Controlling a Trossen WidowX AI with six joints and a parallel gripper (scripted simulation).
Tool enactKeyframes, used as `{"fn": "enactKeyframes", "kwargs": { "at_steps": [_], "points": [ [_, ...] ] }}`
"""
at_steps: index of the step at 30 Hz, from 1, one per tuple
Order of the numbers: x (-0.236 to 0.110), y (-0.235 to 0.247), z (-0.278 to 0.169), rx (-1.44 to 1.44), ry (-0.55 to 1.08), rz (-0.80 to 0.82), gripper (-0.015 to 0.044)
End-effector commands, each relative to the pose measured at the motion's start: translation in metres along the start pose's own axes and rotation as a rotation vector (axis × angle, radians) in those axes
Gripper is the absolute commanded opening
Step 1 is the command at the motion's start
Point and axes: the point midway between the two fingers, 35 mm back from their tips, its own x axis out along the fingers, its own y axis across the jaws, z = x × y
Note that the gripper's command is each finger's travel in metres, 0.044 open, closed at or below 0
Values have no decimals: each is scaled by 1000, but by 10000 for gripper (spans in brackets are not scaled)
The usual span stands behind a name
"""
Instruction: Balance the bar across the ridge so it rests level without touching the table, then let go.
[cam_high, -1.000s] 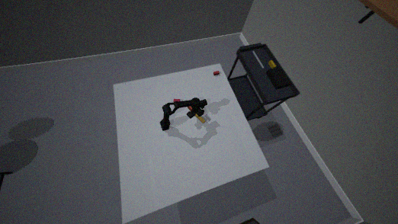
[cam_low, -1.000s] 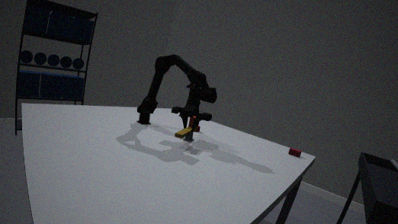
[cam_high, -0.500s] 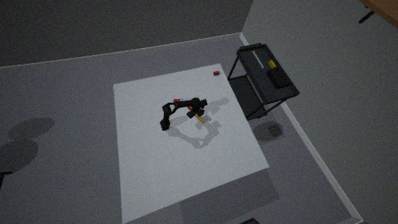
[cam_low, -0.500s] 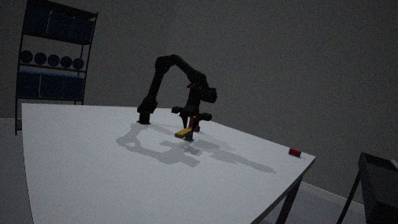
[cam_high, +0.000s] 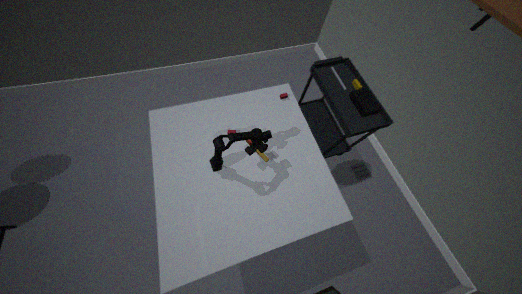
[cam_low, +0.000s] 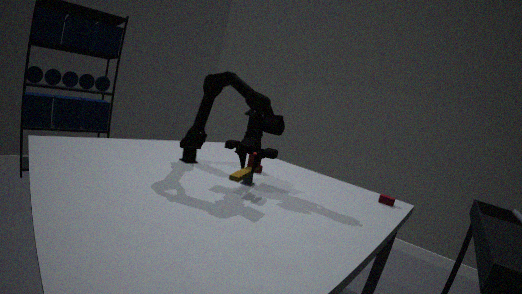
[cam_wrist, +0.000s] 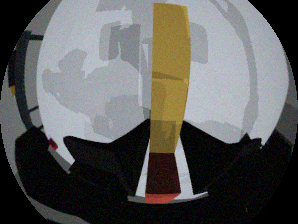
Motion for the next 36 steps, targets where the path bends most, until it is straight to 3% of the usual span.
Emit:
{"fn": "enactKeyframes", "kwargs": {
  "at_steps": [1, 3, 10, 36],
  "points": [
    [0, 0, 0, 0, 0, -1, 0],
    [0, 0, 0, 0, 0, -1, 0],
    [0, 0, 0, 0, 0, -1, 167],
    [0, 0, 0, 0, 0, -1, 170]
  ]
}}
